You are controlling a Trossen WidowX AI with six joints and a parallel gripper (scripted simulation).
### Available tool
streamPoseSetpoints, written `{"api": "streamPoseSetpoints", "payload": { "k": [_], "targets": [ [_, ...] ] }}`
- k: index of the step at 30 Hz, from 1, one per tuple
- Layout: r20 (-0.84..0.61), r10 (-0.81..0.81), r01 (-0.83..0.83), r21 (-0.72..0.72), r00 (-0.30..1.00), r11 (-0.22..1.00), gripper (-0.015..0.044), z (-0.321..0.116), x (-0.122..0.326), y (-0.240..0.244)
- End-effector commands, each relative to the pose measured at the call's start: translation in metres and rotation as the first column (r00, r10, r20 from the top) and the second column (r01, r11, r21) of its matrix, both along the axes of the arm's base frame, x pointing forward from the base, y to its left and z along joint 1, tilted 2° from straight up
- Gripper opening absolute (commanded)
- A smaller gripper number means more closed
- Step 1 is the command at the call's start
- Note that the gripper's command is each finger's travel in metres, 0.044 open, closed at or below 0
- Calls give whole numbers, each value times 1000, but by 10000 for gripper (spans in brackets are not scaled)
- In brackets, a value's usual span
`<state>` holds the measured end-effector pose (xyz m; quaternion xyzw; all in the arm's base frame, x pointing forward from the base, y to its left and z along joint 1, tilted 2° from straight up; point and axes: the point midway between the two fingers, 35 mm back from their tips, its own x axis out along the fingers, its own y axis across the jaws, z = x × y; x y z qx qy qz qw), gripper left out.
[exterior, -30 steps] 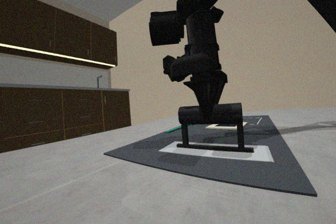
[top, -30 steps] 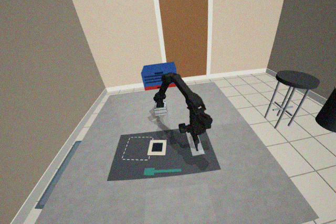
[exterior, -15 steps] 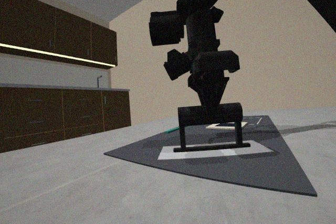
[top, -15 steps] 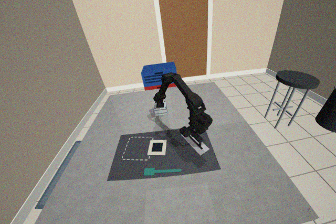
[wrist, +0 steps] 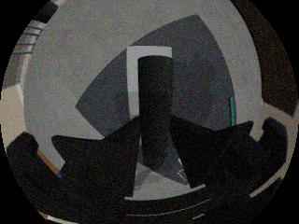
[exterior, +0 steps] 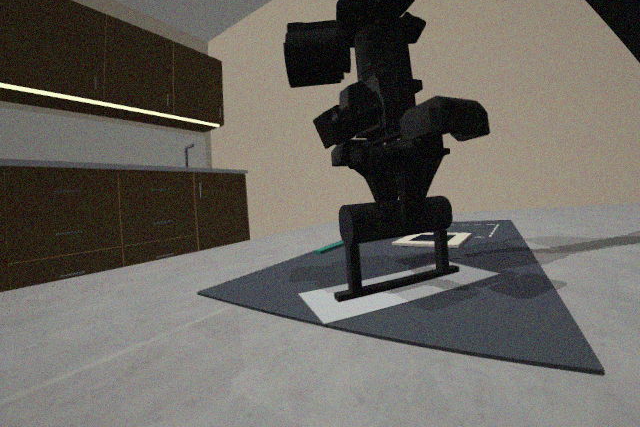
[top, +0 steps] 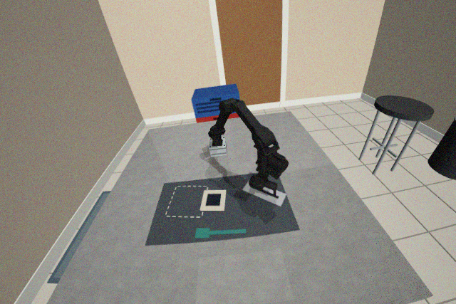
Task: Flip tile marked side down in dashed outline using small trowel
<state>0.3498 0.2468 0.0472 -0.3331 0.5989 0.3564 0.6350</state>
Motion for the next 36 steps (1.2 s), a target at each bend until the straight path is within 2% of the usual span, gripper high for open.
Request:
{"api": "streamPoseSetpoints", "payload": {
  "k": [1,8,13,14,32,36],
  "targets": [
    [6,123,-123,-4,992,992,130,0,0,0],
    [6,128,-128,-4,992,992,130,0,0,0],
    [6,128,-128,-4,992,992,261,0,0,0],
    [6,128,-128,-4,992,992,270,0,0,0],
    [6,128,-128,-4,992,992,270,0,0,0],
    [7,145,-145,-5,989,989,270,35,-3,-3]
  ]
}}
